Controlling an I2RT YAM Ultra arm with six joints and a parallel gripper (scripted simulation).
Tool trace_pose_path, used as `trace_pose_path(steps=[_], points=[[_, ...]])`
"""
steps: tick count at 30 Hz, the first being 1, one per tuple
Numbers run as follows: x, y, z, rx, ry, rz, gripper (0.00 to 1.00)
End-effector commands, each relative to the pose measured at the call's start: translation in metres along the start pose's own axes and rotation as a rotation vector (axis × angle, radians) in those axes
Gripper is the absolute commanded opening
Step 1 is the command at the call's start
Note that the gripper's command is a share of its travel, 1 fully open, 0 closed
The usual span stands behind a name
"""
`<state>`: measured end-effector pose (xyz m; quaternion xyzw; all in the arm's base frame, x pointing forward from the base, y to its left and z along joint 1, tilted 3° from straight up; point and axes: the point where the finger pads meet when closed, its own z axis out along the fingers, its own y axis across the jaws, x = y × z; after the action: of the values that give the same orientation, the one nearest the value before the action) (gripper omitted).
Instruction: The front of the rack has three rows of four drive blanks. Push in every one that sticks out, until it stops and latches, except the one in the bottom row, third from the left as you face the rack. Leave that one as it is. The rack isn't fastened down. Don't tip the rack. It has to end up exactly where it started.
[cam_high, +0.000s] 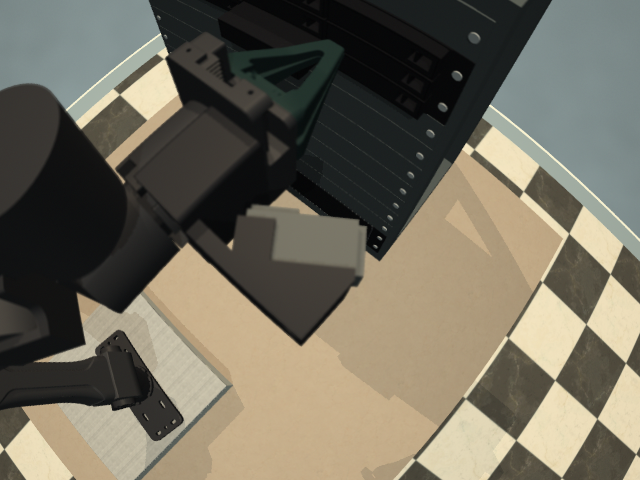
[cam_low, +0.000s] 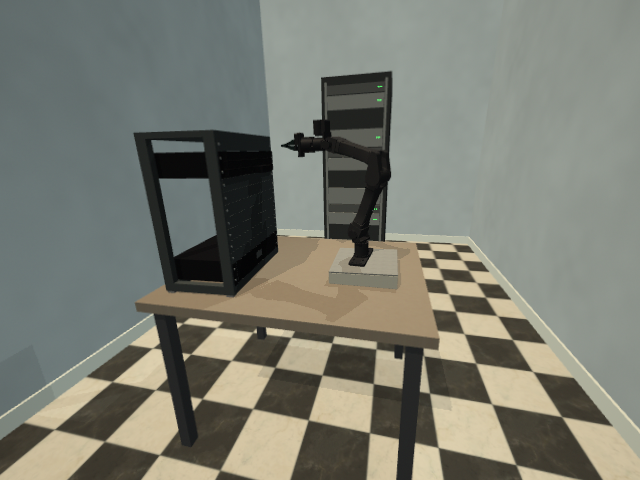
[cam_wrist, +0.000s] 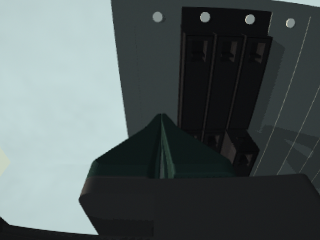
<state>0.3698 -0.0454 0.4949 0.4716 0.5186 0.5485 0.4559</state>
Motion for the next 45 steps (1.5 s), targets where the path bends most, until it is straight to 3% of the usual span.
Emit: trace_pose_path(steps=[1, 7, 10, 16, 45], points=[[0.006, -0.001, -0.033, 0.005, 0.033, 0.000, 0.00], [0.006, -0.001, -0.045, 0.004, 0.033, -0.001, 0.00], [-0.002, -0.011, -0.035, 0.032, 0.032, 0.018, 0.00], [0.010, 0.014, -0.046, -0.027, 0.043, -0.025, 0.00], [0.010, 0.014, -0.046, -0.027, 0.041, -0.025, 0.00]])
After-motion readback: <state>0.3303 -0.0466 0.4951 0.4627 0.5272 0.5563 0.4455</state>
